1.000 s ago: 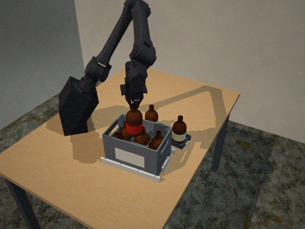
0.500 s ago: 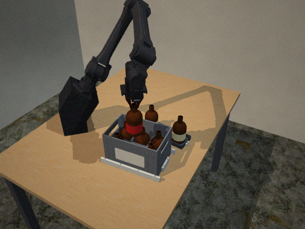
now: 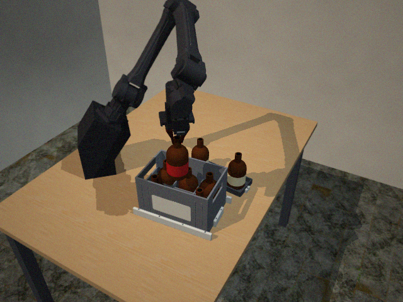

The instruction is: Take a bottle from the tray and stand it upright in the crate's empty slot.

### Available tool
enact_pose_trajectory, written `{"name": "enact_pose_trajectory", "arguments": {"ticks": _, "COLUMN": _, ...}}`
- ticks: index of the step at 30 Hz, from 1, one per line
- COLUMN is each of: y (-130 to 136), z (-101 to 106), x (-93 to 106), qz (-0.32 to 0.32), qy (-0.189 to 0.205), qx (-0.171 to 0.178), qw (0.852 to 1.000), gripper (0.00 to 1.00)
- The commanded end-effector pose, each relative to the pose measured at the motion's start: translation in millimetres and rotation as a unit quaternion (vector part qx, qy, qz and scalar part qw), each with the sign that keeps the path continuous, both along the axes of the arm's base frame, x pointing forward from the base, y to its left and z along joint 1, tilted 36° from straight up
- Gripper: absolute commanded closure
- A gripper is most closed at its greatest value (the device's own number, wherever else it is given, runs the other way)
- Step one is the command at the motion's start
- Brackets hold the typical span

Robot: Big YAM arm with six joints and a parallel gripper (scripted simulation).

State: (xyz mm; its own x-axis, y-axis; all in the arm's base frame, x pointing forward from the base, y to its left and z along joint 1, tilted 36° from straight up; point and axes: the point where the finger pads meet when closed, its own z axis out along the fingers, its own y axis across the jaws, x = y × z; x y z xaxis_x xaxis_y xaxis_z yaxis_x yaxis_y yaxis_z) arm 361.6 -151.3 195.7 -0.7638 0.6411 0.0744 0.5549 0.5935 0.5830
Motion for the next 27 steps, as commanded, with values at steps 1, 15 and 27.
{"name": "enact_pose_trajectory", "arguments": {"ticks": 1, "y": -27.1, "z": 24.4, "x": 14.5, "qz": -0.009, "qy": -0.035, "qx": -0.026, "qw": 0.999, "gripper": 1.0}}
{"name": "enact_pose_trajectory", "arguments": {"ticks": 15, "y": -27.1, "z": 24.3, "x": 14.6, "qz": -0.009, "qy": -0.035, "qx": -0.026, "qw": 0.999, "gripper": 1.0}}
{"name": "enact_pose_trajectory", "arguments": {"ticks": 27, "y": -29.9, "z": 19.7, "x": 15.7, "qz": -0.009, "qy": -0.033, "qx": -0.024, "qw": 0.999, "gripper": 1.0}}
